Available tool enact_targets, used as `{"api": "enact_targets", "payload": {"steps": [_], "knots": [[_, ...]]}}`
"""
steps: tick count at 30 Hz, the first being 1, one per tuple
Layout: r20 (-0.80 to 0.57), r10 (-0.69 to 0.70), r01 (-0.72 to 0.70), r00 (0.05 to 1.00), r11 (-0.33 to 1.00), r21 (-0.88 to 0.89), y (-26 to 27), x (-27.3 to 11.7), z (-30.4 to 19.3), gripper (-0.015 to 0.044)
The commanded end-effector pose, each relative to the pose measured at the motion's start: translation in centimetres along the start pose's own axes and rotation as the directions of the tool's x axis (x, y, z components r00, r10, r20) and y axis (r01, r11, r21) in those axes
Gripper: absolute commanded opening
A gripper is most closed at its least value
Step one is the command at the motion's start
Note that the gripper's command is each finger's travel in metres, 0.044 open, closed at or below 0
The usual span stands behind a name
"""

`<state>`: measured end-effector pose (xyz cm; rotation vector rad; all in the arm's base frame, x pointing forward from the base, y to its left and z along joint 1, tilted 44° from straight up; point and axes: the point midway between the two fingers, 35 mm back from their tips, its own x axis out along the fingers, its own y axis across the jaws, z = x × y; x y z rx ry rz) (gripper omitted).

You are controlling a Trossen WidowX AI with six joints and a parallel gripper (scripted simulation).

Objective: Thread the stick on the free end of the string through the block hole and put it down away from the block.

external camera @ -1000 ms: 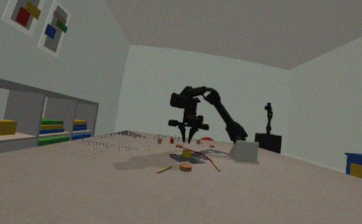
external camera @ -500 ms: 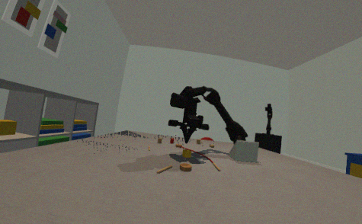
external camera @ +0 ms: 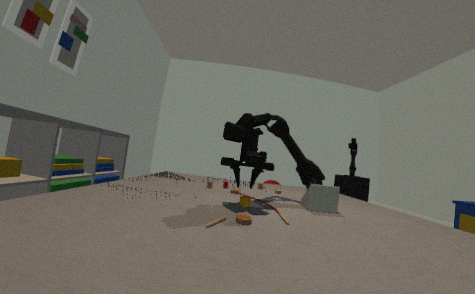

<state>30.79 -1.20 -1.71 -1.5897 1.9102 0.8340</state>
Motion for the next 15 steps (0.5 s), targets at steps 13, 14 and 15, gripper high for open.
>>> {"api": "enact_targets", "payload": {"steps": [13,14,15], "knots": [[0.000,0.000,0.000,1.000,1.000,0.000,0.00,0.00,0.00,0.0000],[0.000,0.000,0.000,1.000,1.000,0.000,0.00,0.00,0.00,0.0000],[0.000,0.000,0.000,1.000,1.000,0.000,0.00,0.00,0.00,0.0000]]}}
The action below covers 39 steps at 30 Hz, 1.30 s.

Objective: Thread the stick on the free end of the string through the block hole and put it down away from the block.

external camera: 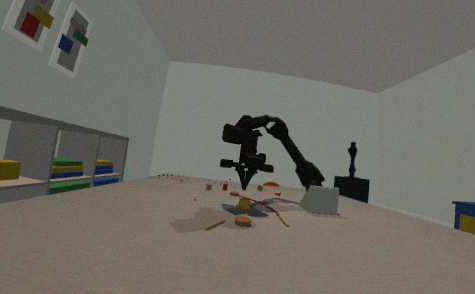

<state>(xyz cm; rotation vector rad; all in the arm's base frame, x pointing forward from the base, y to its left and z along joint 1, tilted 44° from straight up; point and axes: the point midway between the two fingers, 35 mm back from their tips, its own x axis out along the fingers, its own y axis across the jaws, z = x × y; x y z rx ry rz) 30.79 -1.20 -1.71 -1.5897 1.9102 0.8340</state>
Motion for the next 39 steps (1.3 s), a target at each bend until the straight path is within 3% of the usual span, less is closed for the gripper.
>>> {"api": "enact_targets", "payload": {"steps": [1,6,10,18,23,25,37,39], "knots": [[0.000,0.000,0.000,1.000,1.000,0.000,0.0,0.0,0.0,0.0000],[0.000,0.000,0.000,1.000,1.000,0.000,0.0,0.0,0.0,0.0000],[0.015,0.001,-0.001,1.000,1.000,0.011,1.3,-0.2,2.1,0.0105],[0.019,0.008,-0.010,1.000,0.994,0.109,8.7,-0.3,9.5,0.0315],[0.008,0.007,-0.008,1.000,0.991,0.136,10.1,-0.2,10.3,0.0440],[0.008,0.007,-0.008,1.000,0.991,0.136,10.1,-0.2,10.3,0.0440],[0.008,0.007,-0.008,1.000,0.991,0.136,10.1,-0.2,10.3,0.0125],[0.008,0.007,-0.008,1.000,0.991,0.136,10.1,-0.2,10.3,0.0122]]}}
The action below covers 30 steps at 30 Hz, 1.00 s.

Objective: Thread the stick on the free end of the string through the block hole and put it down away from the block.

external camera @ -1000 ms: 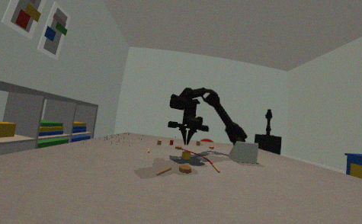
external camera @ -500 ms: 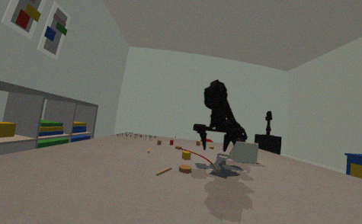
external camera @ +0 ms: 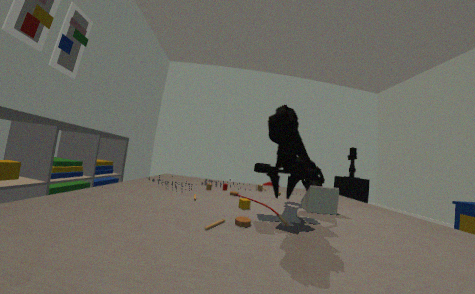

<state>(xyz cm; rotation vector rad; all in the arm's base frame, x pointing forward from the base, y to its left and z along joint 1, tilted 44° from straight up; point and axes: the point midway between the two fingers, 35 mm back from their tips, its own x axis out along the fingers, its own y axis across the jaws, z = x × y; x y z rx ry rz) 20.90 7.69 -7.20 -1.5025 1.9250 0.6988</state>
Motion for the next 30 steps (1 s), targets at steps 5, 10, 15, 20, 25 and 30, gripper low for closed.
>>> {"api": "enact_targets", "payload": {"steps": [5,10,15,20,25,30], "knots": [[0.002,0.002,-0.002,1.000,1.000,0.004,0.0,0.0,0.1,0.0122],[0.002,0.002,-0.002,1.000,1.000,0.004,0.0,0.3,0.1,0.0122],[0.002,0.001,-0.001,1.000,1.000,0.004,0.0,1.1,0.1,0.0122],[0.002,0.001,-0.001,1.000,1.000,0.004,-0.1,1.9,0.2,0.0122],[0.002,0.001,-0.001,1.000,1.000,0.004,-0.1,2.7,0.2,0.0122],[0.002,0.001,-0.001,1.000,1.000,0.004,-0.1,3.6,0.2,0.0122]]}}
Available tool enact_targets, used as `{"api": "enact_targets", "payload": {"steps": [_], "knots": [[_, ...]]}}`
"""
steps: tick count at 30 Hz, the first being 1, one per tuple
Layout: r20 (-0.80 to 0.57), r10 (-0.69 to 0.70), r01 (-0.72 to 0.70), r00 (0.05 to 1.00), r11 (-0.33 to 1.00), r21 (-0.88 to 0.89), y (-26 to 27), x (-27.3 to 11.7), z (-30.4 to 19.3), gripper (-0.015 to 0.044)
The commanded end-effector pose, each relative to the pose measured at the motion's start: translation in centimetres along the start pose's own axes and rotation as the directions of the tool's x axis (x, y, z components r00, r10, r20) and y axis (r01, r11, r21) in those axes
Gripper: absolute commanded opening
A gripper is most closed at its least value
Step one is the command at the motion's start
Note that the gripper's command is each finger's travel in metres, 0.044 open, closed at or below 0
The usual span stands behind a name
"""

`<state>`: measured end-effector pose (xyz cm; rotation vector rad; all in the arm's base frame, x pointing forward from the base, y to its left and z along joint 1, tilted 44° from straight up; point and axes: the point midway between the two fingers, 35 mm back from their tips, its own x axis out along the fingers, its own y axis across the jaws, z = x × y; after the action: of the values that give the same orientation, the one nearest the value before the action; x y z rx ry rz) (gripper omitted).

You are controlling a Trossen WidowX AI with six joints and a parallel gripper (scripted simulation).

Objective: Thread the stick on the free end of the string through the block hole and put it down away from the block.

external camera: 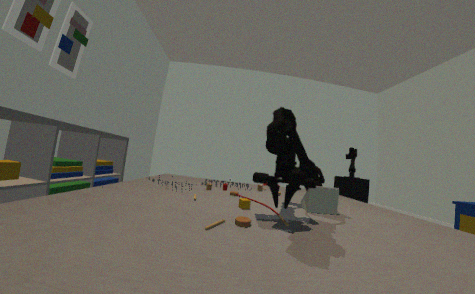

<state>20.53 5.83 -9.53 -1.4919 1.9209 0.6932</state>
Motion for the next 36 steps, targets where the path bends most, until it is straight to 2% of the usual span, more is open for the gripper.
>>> {"api": "enact_targets", "payload": {"steps": [1,20,25,36], "knots": [[-0.005,0.000,0.000,1.000,1.000,-0.005,0.1,0.7,-0.1,0.0122],[-0.007,0.000,0.000,1.000,1.000,-0.005,0.2,3.1,-0.2,0.0122],[-0.004,0.002,-0.002,1.000,1.000,-0.001,0.2,2.9,-0.2,0.0000],[-0.004,0.002,-0.002,1.000,1.000,-0.001,0.2,2.6,-0.2,0.0000]]}}
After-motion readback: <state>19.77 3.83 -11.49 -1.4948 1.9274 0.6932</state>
